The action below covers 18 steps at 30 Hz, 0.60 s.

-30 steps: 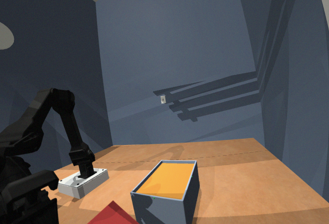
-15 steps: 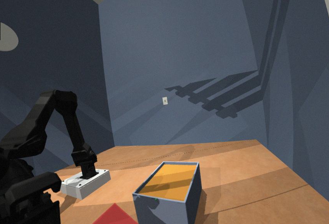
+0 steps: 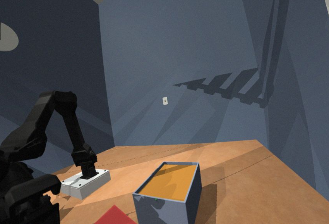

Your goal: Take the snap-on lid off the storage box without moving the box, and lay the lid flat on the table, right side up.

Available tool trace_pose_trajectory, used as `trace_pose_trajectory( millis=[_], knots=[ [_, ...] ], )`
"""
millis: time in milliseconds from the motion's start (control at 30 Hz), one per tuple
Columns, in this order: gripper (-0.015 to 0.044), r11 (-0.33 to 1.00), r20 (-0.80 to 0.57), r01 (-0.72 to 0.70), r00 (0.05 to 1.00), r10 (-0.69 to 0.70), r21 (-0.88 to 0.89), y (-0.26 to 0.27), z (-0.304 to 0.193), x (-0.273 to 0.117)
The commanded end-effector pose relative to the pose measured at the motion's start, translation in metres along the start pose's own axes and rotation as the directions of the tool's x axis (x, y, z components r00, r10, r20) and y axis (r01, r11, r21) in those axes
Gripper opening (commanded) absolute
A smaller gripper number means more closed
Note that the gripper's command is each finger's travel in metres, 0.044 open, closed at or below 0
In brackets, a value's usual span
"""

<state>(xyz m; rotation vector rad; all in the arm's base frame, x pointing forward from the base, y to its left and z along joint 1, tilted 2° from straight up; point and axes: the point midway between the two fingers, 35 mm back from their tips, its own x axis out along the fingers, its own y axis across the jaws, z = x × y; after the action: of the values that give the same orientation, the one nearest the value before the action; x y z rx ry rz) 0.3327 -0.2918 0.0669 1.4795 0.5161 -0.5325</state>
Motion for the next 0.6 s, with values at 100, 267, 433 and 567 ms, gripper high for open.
trace_pose_trajectory(
  millis=[100,267,433,567],
  knots=[
    [0.0,0.999,-0.013,0.035,0.999,-0.034,0.016,-0.019,-0.005,0.012],
    [0.0,0.999,-0.013,0.035,0.999,-0.035,0.016,-0.022,-0.005,0.014],
    [0.0,0.999,-0.013,0.035,0.999,-0.035,0.016,-0.025,-0.005,0.017],
    [0.0,0.999,-0.013,0.035,0.999,-0.035,0.016,-0.028,-0.005,0.019]
  ],
)
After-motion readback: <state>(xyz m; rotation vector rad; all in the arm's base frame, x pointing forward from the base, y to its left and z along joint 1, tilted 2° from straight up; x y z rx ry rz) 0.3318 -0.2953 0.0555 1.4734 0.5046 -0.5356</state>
